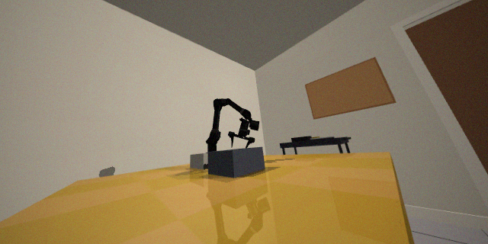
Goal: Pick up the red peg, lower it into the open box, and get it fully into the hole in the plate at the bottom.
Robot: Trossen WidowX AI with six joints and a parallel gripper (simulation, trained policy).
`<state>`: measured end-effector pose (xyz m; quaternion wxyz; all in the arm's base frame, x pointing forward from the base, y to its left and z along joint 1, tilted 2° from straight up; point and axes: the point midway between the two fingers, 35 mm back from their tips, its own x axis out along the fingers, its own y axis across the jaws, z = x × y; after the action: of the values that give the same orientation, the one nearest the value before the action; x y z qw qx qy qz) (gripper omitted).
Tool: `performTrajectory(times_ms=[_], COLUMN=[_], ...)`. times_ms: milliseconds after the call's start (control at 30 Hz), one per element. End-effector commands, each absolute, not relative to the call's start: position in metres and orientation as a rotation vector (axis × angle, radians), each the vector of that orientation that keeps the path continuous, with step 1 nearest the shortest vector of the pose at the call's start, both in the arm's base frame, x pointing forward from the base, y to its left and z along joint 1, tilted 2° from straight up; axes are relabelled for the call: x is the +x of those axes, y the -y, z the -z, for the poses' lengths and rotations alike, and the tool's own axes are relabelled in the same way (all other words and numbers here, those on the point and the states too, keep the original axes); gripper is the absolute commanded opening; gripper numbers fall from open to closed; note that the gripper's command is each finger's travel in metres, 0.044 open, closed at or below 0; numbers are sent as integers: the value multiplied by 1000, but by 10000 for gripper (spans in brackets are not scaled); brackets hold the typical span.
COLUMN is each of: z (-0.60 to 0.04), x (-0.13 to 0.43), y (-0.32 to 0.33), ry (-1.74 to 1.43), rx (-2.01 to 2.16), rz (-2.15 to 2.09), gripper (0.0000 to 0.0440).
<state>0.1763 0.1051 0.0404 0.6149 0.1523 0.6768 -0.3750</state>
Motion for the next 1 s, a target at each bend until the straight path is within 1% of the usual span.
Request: performTrajectory(times_ms=[0, 300, 367, 433, 867, 933, 967], z=[-25, 14, 21, 27, 44, 44, 42], x=[176, 179, 179, 178, 169, 168, 171], y=[-106, -107, -106, -105, -100, -99, -98], ry=[-1542, -1500, -1500, -1502, -1546, -1554, -1542], rx=[337, 332, 328, 324, 285, 273, 268], rz=[851, 794, 787, 784, 826, 836, 836], gripper=[440, 439, 422, 379, 41, 3, 0])
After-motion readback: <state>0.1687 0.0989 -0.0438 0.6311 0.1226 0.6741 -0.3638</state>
